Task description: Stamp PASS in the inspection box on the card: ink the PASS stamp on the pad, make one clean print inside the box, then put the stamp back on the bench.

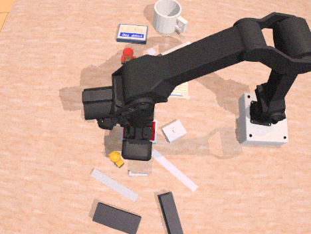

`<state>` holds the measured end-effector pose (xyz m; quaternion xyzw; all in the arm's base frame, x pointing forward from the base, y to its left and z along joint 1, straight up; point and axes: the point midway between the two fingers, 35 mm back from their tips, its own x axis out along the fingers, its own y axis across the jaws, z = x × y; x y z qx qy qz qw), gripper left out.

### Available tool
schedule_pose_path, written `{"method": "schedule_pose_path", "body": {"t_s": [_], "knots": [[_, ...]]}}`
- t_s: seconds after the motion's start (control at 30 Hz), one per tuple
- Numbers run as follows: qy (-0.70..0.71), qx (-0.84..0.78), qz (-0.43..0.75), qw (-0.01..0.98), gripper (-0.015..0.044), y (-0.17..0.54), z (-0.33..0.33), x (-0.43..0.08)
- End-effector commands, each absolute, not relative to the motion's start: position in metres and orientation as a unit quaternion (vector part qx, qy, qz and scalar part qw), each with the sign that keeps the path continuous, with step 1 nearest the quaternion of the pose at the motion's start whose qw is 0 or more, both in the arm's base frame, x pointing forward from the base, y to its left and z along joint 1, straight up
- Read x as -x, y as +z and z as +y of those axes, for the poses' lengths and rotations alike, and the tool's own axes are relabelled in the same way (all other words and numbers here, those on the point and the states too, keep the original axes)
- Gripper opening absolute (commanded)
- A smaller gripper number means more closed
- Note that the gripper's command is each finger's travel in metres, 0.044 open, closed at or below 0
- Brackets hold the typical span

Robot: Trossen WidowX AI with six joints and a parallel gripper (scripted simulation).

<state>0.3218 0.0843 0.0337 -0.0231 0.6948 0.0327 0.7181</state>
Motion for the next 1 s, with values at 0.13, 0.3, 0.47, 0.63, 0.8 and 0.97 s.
{"method": "schedule_pose_path", "body": {"t_s": [0.13,0.3,0.47,0.63,0.8,0.97], "knots": [[0.032,0.024,0.693,0.719,0.0,0.043,0.084,-0.323],[0.032,0.024,0.693,0.719,0.0,0.051,0.084,-0.323],[0.032,0.024,0.693,0.719,0.0,0.059,0.084,-0.323],[0.032,0.024,0.693,0.719,0.0,0.067,0.084,-0.323],[0.032,0.024,0.693,0.719,0.0,0.075,0.084,-0.323],[0.032,0.024,0.693,0.719,0.0,0.083,0.084,-0.322]]}}
